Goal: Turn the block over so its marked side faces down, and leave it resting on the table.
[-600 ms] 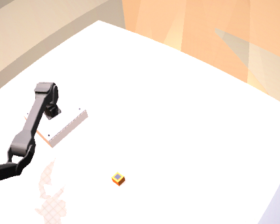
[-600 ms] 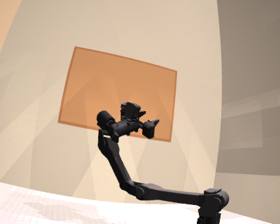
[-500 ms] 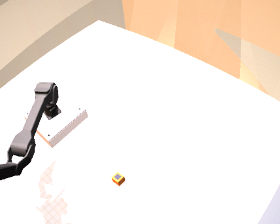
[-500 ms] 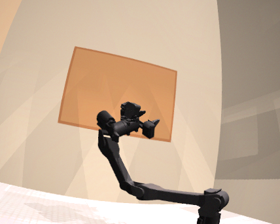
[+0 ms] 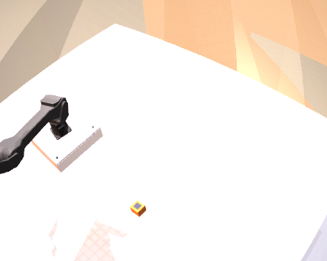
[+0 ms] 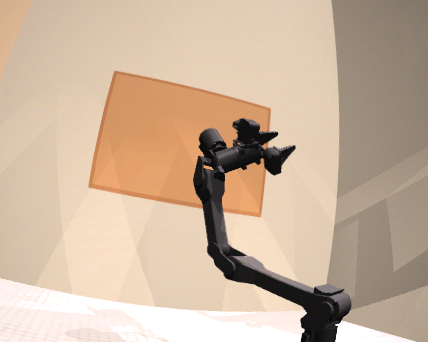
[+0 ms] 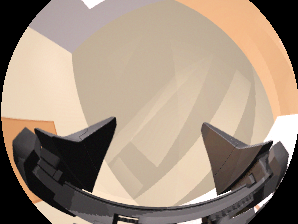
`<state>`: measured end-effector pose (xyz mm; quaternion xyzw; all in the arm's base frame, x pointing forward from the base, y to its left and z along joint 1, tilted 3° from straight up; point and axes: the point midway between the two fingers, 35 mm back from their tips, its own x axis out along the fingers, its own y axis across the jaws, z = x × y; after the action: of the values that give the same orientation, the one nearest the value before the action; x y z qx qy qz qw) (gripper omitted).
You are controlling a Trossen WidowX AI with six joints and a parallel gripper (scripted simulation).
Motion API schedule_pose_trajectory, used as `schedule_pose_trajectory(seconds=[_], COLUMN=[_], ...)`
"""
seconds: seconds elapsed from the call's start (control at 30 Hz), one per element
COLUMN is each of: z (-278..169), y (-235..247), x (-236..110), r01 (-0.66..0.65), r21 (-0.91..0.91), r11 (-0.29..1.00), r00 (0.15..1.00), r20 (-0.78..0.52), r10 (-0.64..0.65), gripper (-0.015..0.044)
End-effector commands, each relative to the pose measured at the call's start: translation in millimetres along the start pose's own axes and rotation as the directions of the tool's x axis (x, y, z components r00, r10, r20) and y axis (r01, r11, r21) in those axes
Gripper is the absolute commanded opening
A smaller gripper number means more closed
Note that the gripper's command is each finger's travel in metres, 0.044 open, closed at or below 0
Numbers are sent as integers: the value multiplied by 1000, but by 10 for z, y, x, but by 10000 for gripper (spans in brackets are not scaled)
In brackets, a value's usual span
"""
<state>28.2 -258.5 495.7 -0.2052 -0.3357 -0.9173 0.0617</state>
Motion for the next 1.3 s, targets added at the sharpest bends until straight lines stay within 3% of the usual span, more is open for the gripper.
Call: schedule_pose_trajectory(seconds=[0.0,0.13,0.37,0.63,0.93,1.27], z=[292,509,1108,1854,2644,3120], y=[-301,-448,-1206,-2180,-3208,-3970], x=[478,623,1192,1325,798,-466], r01=[148,200,490,764,935,925], r21=[-34,-89,-75,0,168,370], r11=[988,976,868,645,314,-85], r00=[986,973,847,593,213,-225], r20=[78,137,275,396,443,354], r10=[-145,-187,-454,-702,-871,-908], gripper=[440,440,440,440,440,440])
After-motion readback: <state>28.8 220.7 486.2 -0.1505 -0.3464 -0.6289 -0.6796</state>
